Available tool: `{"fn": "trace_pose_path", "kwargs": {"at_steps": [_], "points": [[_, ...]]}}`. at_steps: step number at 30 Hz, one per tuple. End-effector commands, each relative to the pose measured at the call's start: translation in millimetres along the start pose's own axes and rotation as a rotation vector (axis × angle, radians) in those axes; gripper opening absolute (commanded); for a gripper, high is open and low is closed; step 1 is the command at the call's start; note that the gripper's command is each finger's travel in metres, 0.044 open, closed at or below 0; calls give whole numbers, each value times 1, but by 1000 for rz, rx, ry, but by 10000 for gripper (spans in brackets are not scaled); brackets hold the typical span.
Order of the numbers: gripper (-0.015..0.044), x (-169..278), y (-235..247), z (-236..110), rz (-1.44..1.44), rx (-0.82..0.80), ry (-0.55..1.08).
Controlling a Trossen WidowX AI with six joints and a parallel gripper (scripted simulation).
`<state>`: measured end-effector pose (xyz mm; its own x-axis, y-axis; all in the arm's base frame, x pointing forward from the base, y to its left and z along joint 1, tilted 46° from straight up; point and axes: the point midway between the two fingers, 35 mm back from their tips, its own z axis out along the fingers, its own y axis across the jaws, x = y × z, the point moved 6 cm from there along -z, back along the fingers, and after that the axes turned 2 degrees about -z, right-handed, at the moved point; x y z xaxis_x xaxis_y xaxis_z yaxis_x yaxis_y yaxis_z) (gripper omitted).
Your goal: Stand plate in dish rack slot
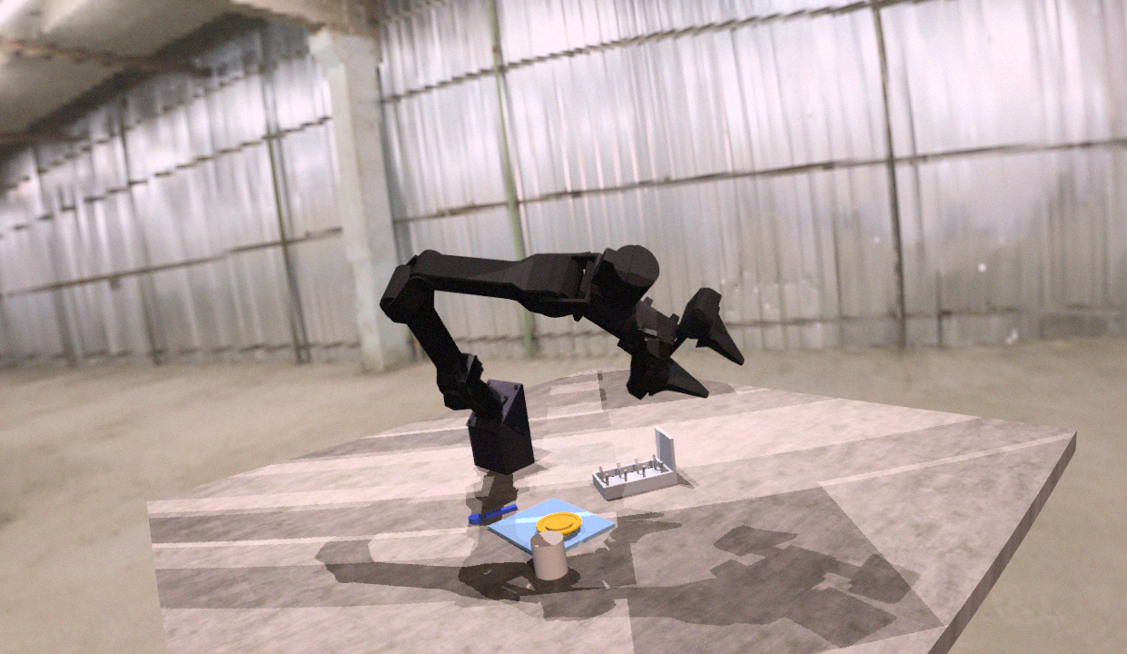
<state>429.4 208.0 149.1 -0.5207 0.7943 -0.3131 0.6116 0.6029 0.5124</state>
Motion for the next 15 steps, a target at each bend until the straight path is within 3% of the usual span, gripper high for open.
{"fn": "trace_pose_path", "kwargs": {"at_steps": [1,15], "points": [[400,-3,-10,-8,-84,70,-27],[400,-14,-48,-41,-422,345,-74]]}}
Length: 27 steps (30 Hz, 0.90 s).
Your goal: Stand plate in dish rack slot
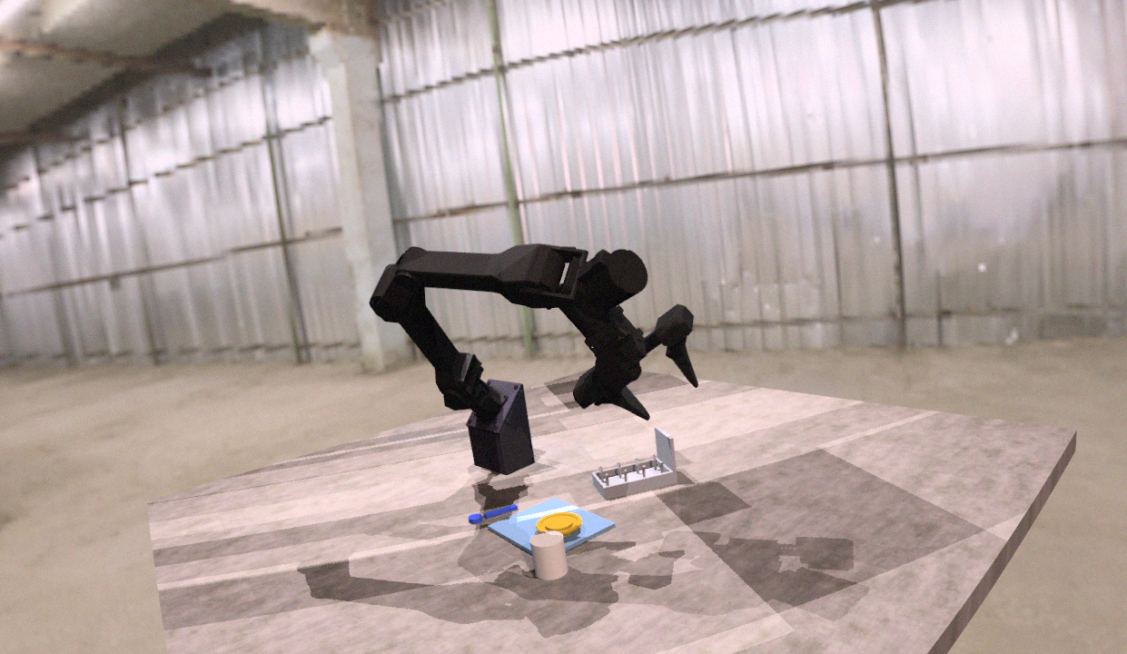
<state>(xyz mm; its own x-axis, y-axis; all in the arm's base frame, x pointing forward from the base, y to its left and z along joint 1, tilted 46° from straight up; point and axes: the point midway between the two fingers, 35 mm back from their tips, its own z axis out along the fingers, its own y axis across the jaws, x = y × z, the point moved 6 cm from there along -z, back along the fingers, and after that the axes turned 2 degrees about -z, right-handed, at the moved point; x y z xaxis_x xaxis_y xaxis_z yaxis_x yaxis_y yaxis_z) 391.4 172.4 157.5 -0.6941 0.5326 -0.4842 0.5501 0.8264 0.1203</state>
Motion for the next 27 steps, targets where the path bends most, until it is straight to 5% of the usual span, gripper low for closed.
{"fn": "trace_pose_path", "kwargs": {"at_steps": [1,27], "points": [[400,0,-13,-8,-94,71,-9],[400,-7,-97,-69,-813,554,70]]}}
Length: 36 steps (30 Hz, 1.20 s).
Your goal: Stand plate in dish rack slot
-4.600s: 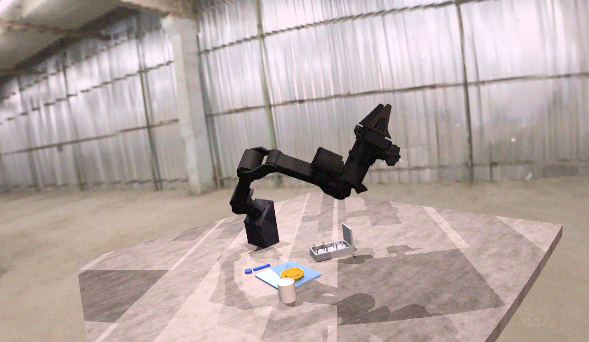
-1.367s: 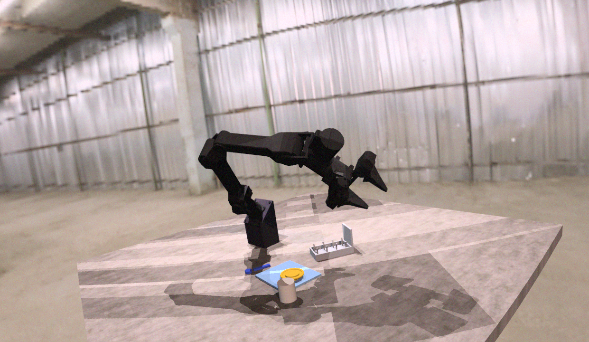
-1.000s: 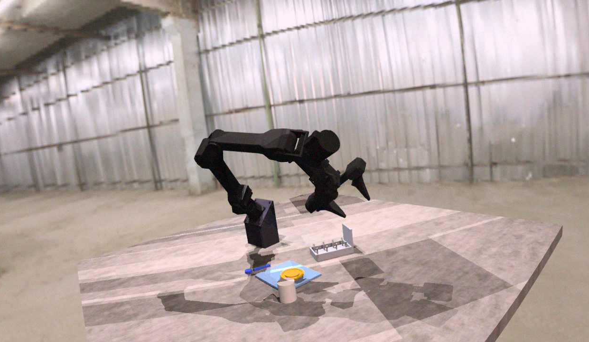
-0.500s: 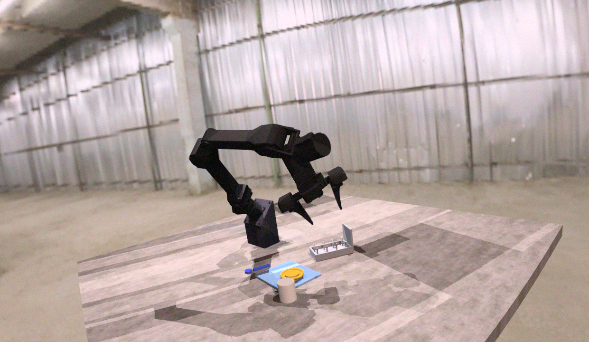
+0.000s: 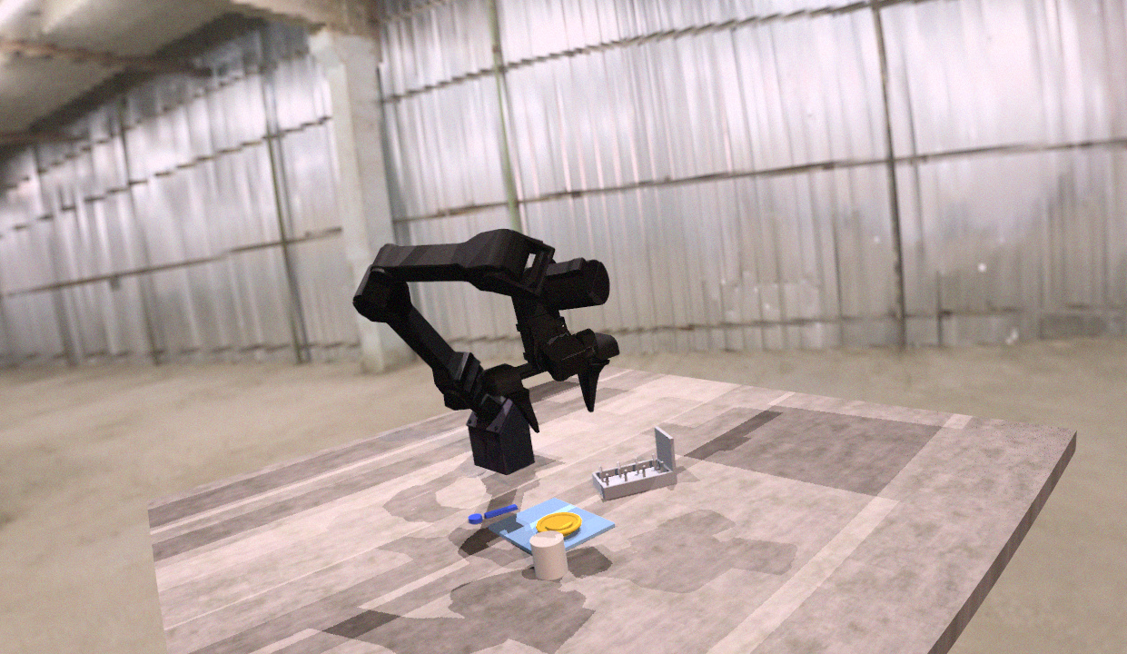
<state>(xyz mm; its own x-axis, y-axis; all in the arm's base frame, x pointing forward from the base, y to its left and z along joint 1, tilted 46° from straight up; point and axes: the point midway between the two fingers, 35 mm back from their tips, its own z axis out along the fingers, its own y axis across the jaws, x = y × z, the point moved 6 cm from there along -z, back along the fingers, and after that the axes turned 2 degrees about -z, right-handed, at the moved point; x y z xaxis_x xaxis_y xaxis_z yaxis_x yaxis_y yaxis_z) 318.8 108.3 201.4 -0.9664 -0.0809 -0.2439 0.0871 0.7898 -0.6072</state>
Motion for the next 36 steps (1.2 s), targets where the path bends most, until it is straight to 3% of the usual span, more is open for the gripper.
{"fn": "trace_pose_path", "kwargs": {"at_steps": [1,9,17,36], "points": [[400,8,-14,-4,-110,62,16],[400,13,-22,-5,-186,101,31],[400,15,-25,104,-184,104,29],[400,17,-26,127,-184,104,29]]}}
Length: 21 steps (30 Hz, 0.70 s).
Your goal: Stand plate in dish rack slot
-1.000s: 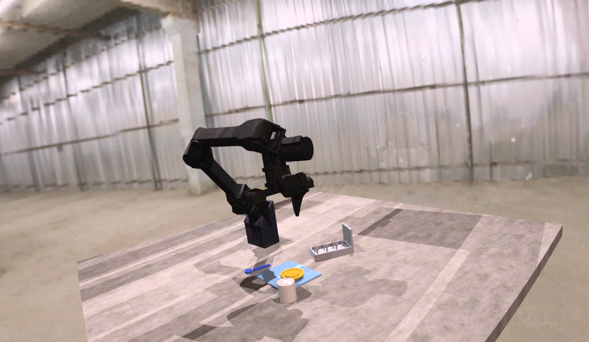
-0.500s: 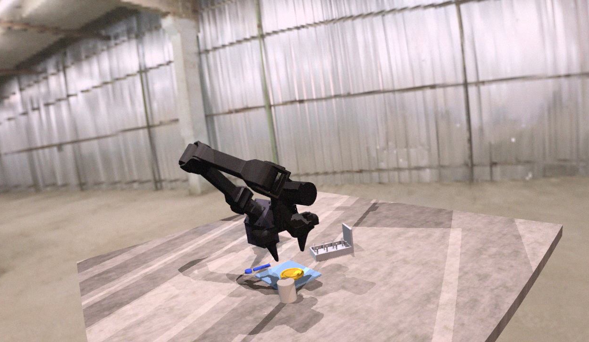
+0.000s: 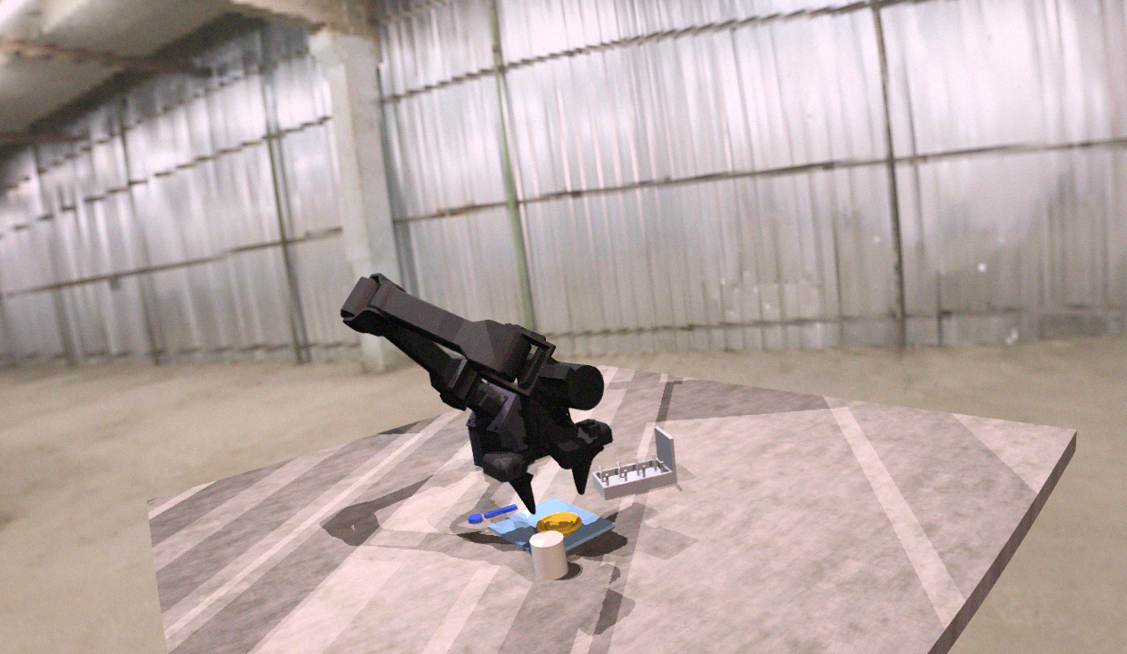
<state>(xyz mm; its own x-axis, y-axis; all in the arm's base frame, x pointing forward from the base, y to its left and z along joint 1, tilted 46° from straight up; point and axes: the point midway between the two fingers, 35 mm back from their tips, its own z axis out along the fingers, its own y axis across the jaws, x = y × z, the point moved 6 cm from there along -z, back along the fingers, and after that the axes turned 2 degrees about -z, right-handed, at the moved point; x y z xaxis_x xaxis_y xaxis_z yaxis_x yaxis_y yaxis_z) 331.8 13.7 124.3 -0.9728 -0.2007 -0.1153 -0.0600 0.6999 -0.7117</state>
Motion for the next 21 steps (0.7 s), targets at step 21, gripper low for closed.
{"fn": "trace_pose_path", "kwargs": {"at_steps": [21], "points": [[400,6,2,41,-10,5,11]]}}
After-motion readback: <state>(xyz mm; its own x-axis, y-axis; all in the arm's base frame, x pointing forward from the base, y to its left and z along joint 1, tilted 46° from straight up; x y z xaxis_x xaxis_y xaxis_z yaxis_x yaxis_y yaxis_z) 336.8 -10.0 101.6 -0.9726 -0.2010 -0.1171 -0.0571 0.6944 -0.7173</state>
